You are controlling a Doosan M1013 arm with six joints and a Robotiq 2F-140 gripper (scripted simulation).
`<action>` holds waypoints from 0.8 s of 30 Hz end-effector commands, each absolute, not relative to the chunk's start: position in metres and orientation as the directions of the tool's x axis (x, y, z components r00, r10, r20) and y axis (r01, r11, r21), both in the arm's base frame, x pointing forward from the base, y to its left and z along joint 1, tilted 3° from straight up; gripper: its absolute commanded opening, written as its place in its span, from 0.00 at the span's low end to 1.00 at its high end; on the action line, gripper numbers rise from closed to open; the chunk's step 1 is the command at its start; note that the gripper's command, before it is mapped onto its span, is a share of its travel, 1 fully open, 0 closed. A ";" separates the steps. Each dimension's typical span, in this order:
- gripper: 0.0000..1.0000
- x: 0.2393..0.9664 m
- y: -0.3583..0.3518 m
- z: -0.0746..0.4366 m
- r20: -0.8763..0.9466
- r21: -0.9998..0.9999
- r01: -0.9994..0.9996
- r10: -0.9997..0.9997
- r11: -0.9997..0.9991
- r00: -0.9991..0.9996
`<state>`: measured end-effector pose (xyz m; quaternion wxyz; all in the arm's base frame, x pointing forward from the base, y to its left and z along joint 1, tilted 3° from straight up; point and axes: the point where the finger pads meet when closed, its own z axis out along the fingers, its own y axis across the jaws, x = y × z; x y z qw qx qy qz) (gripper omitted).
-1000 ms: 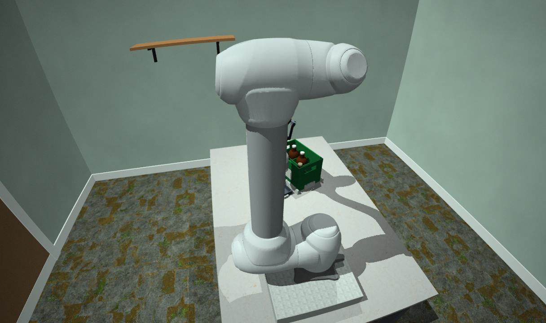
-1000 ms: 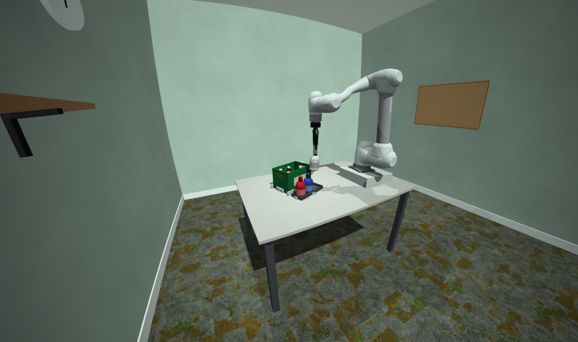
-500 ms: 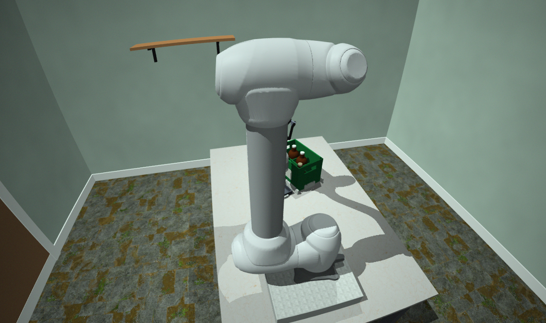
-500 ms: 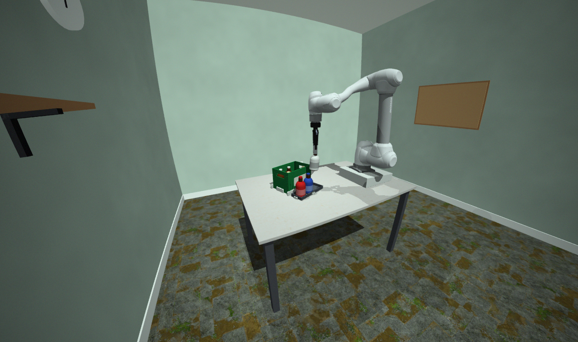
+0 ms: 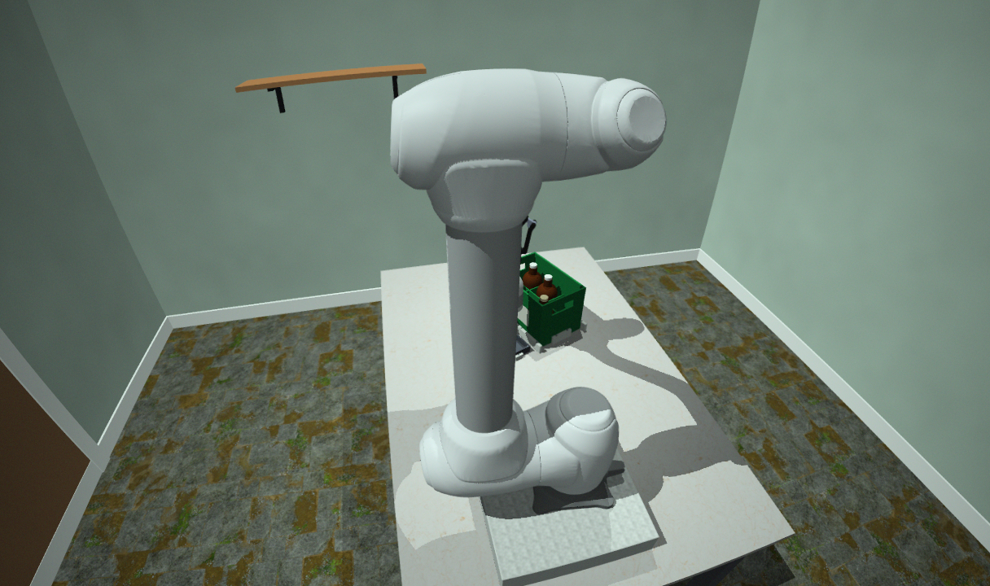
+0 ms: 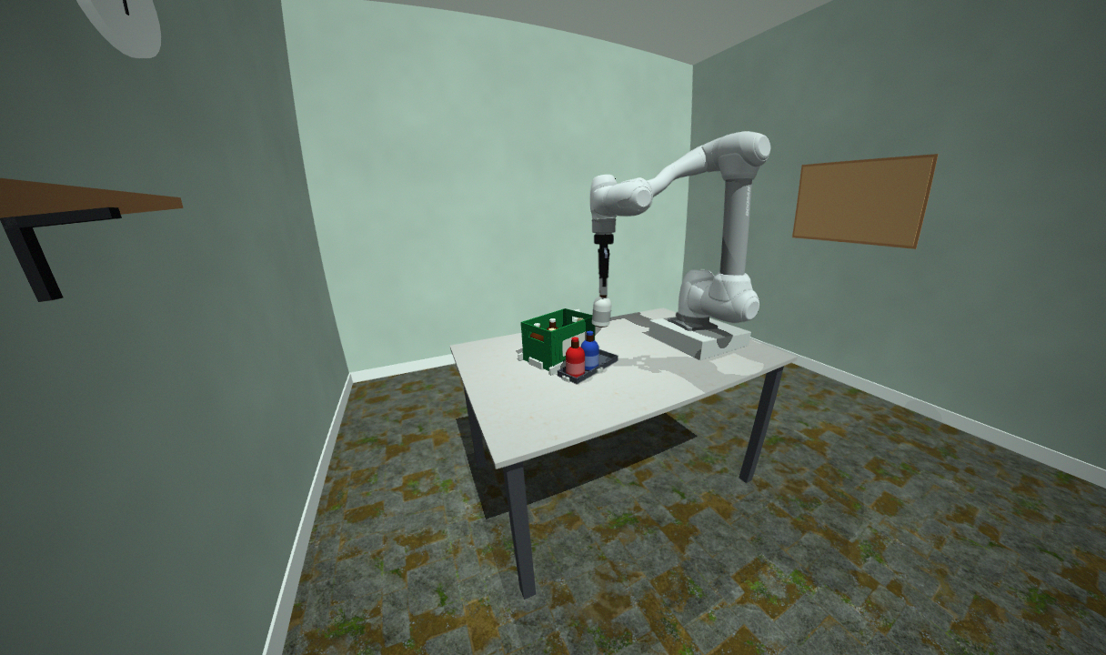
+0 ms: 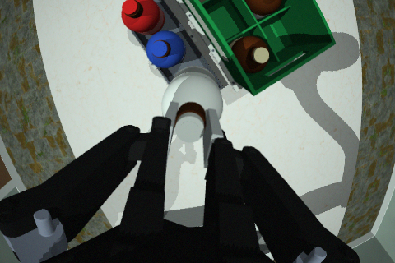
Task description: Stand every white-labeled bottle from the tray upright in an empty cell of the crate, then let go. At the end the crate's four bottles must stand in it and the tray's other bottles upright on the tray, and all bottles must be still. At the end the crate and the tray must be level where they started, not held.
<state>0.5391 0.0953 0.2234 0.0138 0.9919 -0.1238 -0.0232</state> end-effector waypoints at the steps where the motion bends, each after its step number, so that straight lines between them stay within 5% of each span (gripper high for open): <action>1: 0.00 0.539 0.095 0.223 -0.043 0.033 -0.245 -0.246 -0.969 0.968; 24: 0.00 0.540 0.096 0.235 -0.043 0.033 -0.245 -0.246 -0.969 0.968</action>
